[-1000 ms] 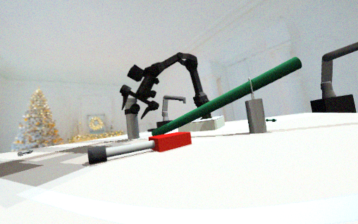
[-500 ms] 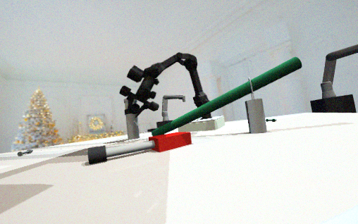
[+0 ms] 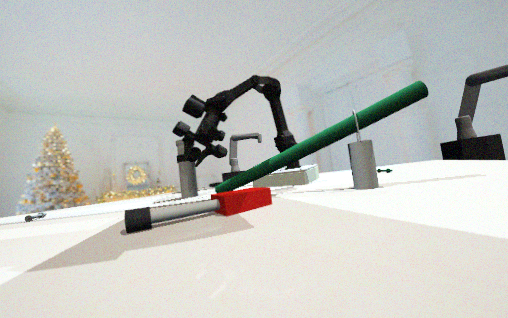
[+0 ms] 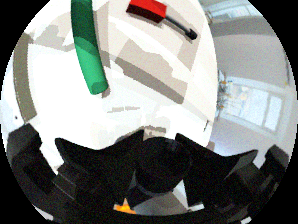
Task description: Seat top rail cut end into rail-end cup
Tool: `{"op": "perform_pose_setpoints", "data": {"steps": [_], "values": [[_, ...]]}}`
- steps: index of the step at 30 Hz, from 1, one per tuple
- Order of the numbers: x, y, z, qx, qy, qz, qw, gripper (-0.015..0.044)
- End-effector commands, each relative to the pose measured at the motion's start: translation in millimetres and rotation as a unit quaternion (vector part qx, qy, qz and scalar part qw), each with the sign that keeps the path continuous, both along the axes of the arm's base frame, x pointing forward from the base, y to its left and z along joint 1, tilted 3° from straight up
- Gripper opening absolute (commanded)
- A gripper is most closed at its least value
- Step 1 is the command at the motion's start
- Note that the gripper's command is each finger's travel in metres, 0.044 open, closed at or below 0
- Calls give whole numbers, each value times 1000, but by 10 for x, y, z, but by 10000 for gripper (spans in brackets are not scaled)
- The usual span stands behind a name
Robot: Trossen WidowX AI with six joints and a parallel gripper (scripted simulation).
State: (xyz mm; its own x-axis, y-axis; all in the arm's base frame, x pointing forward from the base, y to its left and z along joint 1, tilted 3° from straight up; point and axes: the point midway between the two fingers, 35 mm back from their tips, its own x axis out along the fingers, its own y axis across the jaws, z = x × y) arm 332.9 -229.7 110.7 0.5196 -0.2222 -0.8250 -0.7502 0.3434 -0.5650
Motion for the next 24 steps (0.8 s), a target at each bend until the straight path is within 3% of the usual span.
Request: {"op": "perform_pose_setpoints", "data": {"steps": [1, 24], "values": [[-27, 2, 3, -3, -1, 14, 1000, 0], [-206, 55, -16, -11, 2, 115, 993, 0]]}}
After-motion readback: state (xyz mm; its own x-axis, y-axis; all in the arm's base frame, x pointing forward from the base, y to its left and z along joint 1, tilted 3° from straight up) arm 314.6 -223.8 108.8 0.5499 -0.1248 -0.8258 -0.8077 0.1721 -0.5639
